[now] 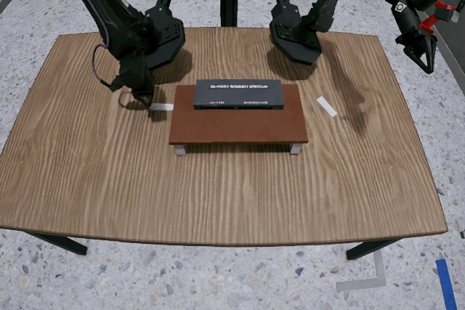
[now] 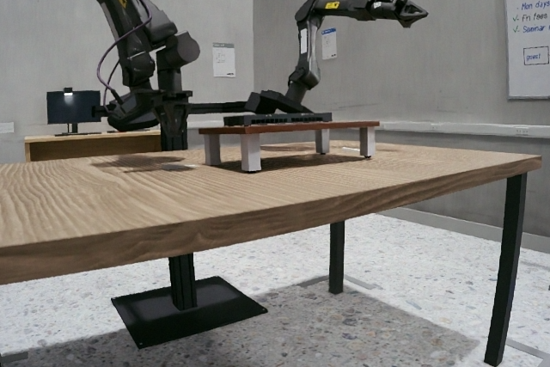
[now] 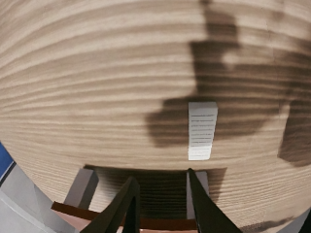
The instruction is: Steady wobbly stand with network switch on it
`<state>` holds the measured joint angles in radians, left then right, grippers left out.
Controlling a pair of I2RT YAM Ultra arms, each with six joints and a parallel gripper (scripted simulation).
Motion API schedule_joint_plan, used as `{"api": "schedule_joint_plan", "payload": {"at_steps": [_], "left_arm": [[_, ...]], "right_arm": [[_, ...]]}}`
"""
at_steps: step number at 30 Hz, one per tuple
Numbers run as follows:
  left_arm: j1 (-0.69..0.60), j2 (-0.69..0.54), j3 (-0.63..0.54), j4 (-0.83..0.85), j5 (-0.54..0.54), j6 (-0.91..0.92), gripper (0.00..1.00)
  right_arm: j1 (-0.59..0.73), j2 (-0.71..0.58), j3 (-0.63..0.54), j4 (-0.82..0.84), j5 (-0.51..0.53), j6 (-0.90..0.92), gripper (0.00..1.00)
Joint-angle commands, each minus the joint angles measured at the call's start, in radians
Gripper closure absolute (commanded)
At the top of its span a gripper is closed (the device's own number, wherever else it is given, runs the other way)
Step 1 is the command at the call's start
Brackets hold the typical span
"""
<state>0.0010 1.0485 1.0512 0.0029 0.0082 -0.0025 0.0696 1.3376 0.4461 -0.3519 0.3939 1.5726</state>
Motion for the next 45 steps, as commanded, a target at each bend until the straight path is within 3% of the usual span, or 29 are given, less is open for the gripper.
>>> {"api": "schedule_joint_plan", "payload": {"at_steps": [1, 10, 11, 12, 17, 18, 32, 34, 35, 40, 43, 45], "left_arm": [[-0.014, -0.023, 0.001, -0.013, 0.002, 0.006, 1.0], [-0.014, -0.023, 0.001, -0.013, 0.002, 0.006, 1.0], [-0.024, 0.04, -0.03, -0.058, -0.013, -0.005, 1.0], [-0.027, 0.048, 0.029, -0.069, -0.023, -0.009, 1.0], [-0.054, 0.099, 0.041, -0.153, -0.065, -0.023, 1.0], [-0.067, 0.136, 0.06, -0.189, -0.083, -0.032, 1.0], [-0.247, 0.527, 0.252, -0.57, -0.281, -0.113, 1.0], [-0.247, 0.527, 0.252, -0.57, -0.281, -0.113, 1.0], [-0.261, 0.578, 0.284, -0.611, -0.296, -0.129, 1.0], [-0.306, 0.693, 0.344, -0.685, -0.321, -0.147, 1.0], [-0.328, 0.745, 0.369, -0.735, -0.347, -0.156, 1.0], [-0.354, 0.797, 0.38, -0.791, -0.37, -0.159, 1.0]], "right_arm": [[0.004, -0.021, 0.068, 0.054, -0.031, -0.163, 0.58], [-0.012, -0.112, 0.213, 0.129, -0.112, -0.582, 0.58], [-0.019, -0.116, 0.231, 0.142, -0.128, -0.627, 0.58], [-0.021, -0.124, 0.249, 0.151, -0.137, -0.67, 0.58], [-0.029, -0.15, 0.307, 0.176, -0.168, -0.792, 0.58], [-0.047, -0.134, 0.316, 0.211, -0.213, -0.864, 0.58], [-0.05, -0.271, 0.571, 0.289, -0.306, -1.39, 0.58], [-0.05, -0.271, 0.571, 0.289, -0.306, -1.39, 0.58], [-0.068, -0.258, 0.55, 0.351, -0.359, -1.481, 0.58], [-0.072, -0.32, 0.622, 0.366, -0.387, -1.649, 0.58], [-0.1, -0.264, 0.623, 0.358, -0.433, -1.624, 0.58], [-0.093, -0.327, 0.637, 0.401, -0.441, -1.587, 0.58]]}}
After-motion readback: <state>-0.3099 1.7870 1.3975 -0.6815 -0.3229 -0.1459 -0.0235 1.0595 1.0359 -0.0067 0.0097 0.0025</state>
